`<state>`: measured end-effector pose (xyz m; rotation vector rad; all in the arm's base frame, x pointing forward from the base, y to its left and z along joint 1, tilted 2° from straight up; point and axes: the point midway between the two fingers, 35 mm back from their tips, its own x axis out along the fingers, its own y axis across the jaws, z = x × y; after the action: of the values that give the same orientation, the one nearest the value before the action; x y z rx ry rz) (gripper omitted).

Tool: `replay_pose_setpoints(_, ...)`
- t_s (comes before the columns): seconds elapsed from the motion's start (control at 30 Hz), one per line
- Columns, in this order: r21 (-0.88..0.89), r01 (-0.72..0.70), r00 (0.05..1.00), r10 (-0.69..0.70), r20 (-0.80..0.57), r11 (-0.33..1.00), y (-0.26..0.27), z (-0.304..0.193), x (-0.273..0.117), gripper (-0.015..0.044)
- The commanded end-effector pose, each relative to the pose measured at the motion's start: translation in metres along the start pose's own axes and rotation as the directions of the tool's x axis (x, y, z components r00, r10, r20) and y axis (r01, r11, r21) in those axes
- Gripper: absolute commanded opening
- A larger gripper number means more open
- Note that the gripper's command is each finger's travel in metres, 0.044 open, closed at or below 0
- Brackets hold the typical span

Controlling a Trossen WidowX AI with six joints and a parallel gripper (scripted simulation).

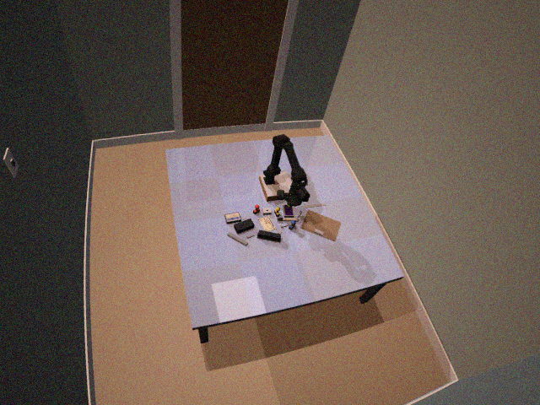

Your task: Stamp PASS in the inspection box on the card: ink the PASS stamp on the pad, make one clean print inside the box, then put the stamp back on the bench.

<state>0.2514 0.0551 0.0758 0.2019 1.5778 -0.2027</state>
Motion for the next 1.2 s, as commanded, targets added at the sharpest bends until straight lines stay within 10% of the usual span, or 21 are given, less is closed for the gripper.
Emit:
replay_pose_setpoints(0.0,-0.082,0.0,1.0,0.001,0.003,0.997,-0.006,0.009,-0.001,0.0)
replay_pose_setpoints(1.17,-0.812,0.012,1.0,-0.001,0.014,0.584,-0.087,0.085,-0.003,0.0)
